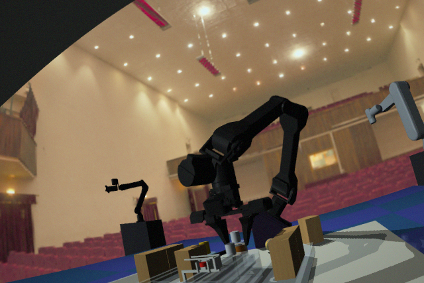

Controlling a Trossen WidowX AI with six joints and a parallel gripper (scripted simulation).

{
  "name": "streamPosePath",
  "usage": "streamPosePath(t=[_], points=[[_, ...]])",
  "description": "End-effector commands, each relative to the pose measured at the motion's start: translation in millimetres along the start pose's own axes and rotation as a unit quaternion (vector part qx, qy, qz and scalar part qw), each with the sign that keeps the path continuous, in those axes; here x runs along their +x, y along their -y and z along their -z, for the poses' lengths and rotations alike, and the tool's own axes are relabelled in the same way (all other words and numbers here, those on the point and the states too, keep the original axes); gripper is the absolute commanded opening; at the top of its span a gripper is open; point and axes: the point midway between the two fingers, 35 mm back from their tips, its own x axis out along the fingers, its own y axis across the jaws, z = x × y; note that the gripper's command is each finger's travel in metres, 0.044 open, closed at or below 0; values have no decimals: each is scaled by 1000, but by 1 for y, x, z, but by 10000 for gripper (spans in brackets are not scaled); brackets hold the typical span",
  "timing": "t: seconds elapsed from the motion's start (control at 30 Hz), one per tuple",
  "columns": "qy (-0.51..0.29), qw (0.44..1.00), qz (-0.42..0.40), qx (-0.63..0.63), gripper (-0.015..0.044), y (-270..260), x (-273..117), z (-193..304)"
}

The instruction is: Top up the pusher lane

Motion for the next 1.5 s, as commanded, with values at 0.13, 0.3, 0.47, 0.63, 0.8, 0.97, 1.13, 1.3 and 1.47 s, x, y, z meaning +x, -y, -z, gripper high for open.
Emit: streamPosePath(t=[0.13,0.3,0.47,0.63,0.8,0.97,1.13,1.3,1.47], points=[[14,1000,-4,-7,0,-2,-3,-8],[14,1000,-4,-7,0,-2,-3,-8],[14,1000,-4,-7,0,-2,-3,-8],[14,1000,-4,-7,0,-2,-2,-8],[14,1000,-4,-7,0,-2,-1,-9],[14,1000,-4,-7,0,-2,-1,-10],[14,1000,-4,-7,0,-2,-1,-10],[14,1000,-4,-7,0,-2,-1,-11],[14,1000,-4,-7,0,-2,-2,-12]])
